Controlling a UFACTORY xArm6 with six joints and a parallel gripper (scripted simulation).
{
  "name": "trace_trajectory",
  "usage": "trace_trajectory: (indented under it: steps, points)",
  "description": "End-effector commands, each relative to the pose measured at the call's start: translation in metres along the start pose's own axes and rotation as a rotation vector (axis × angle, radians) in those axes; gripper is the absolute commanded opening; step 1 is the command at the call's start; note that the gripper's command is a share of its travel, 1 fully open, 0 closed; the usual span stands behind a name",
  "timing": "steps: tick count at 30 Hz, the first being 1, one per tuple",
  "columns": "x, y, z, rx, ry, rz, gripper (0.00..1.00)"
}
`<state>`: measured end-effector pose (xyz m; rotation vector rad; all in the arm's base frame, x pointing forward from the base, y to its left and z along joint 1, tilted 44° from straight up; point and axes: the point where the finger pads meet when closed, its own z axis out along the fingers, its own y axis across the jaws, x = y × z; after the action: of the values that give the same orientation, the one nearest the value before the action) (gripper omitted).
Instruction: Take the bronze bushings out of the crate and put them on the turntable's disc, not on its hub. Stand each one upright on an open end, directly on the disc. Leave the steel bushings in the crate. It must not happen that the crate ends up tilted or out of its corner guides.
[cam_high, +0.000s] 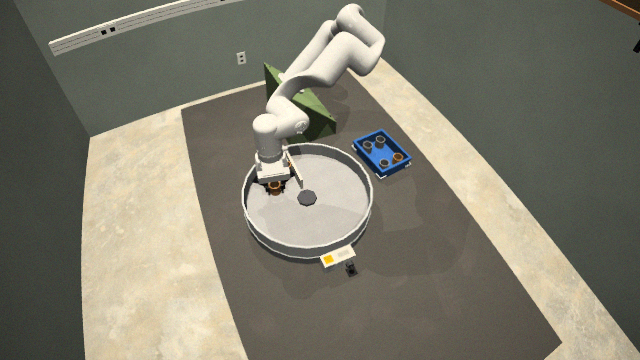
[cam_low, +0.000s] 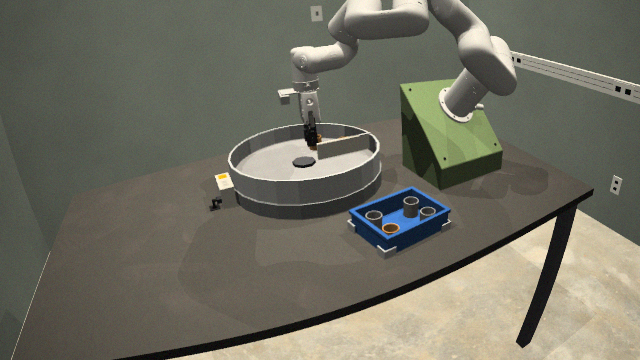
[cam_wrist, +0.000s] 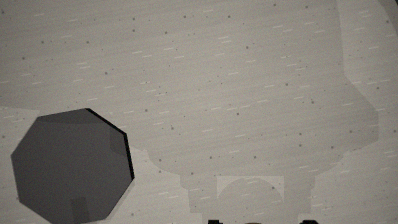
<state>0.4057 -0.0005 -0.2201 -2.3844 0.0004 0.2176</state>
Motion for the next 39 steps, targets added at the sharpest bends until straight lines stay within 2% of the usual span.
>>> trace_trajectory:
  steps: [1,10,11,39]
  points:
    - [0.0016,0.0003,-0.0017,-0.002,0.004,-0.001,0.0]
    - [0.0016,0.0003,-0.0017,-0.002,0.004,-0.001,0.0]
    - [0.0016,0.0003,-0.0017,-0.002,0.004,-0.001,0.49]
    - [0.0016,0.0003,-0.0017,-0.002,0.004,-0.001,0.49]
